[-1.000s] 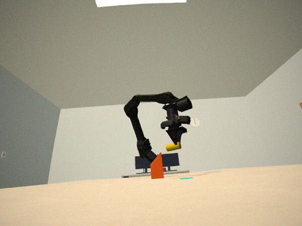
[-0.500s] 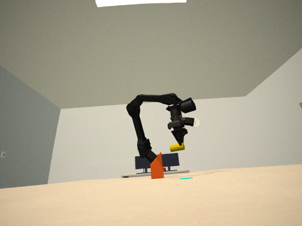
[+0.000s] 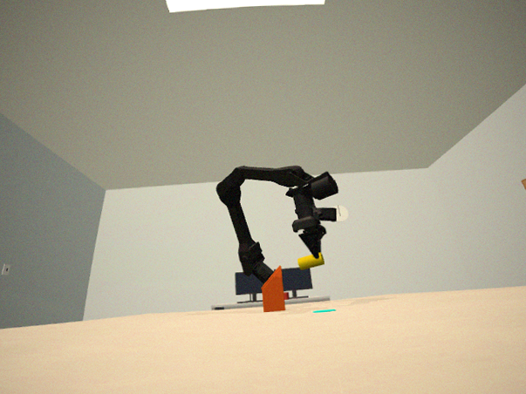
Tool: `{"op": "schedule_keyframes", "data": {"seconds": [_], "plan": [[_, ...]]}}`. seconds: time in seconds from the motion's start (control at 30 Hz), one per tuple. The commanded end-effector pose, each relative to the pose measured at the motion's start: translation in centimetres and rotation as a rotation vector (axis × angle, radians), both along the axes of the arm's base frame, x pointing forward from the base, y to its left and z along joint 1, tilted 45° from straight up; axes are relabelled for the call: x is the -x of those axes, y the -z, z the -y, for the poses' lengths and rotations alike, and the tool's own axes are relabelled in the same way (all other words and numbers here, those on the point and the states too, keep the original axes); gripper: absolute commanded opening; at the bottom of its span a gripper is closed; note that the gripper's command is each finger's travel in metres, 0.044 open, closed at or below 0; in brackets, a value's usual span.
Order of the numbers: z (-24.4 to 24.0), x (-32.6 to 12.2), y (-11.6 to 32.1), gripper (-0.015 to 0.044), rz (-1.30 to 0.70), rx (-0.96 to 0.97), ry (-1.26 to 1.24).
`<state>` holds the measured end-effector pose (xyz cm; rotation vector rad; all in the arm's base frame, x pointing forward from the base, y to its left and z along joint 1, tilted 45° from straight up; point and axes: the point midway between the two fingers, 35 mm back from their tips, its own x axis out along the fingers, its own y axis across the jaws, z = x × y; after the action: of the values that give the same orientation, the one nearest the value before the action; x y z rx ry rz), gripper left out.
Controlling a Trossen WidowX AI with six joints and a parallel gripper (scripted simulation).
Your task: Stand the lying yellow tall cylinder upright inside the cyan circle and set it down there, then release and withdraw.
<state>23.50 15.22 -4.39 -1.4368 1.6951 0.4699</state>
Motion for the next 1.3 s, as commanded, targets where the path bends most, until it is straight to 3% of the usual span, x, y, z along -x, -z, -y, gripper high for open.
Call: {"op": "schedule_keyframes", "data": {"seconds": [0.0, 1.27], "plan": [[0.3, 0.1, 0.2, 0.0105, -0.011, -0.034, 0.012], [1.2, 0.4, 1.9, 0.0105, -0.056, -0.307, 0.062]]}}
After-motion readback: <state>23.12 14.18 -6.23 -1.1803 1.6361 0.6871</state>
